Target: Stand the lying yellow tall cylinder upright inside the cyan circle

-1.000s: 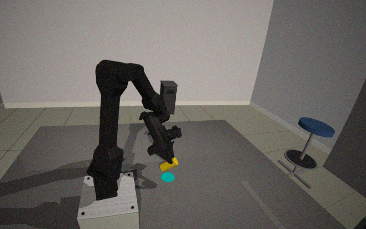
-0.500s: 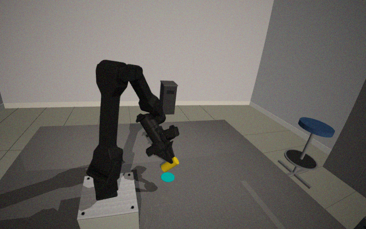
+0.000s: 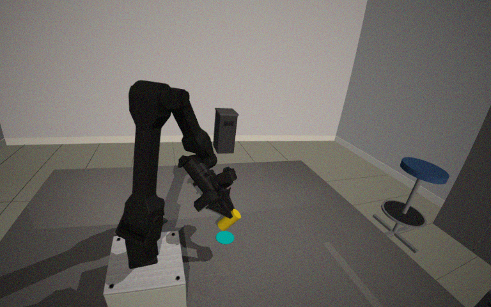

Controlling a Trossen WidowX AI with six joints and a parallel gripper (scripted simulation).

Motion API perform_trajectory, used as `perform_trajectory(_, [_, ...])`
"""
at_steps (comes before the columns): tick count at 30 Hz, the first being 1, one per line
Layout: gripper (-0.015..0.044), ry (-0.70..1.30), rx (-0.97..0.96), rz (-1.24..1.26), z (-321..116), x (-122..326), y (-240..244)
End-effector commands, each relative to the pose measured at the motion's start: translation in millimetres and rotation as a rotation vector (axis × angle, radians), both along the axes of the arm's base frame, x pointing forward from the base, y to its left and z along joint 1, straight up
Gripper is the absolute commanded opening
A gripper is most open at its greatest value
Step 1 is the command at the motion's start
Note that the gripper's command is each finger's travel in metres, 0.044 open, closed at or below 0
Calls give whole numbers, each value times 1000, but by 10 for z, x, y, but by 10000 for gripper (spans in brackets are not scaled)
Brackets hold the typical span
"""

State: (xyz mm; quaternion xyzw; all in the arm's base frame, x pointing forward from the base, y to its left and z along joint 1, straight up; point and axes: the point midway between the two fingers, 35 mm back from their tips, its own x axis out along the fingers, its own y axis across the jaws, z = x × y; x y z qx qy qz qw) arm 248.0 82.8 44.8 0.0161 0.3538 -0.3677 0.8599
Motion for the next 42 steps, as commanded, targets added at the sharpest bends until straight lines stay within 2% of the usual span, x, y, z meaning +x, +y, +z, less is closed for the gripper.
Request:
perform_trajectory(1, [105,-25,-16,7,6,-5,-1])
perform_trajectory(42, [105,-300,-117,99,101,-54,94])
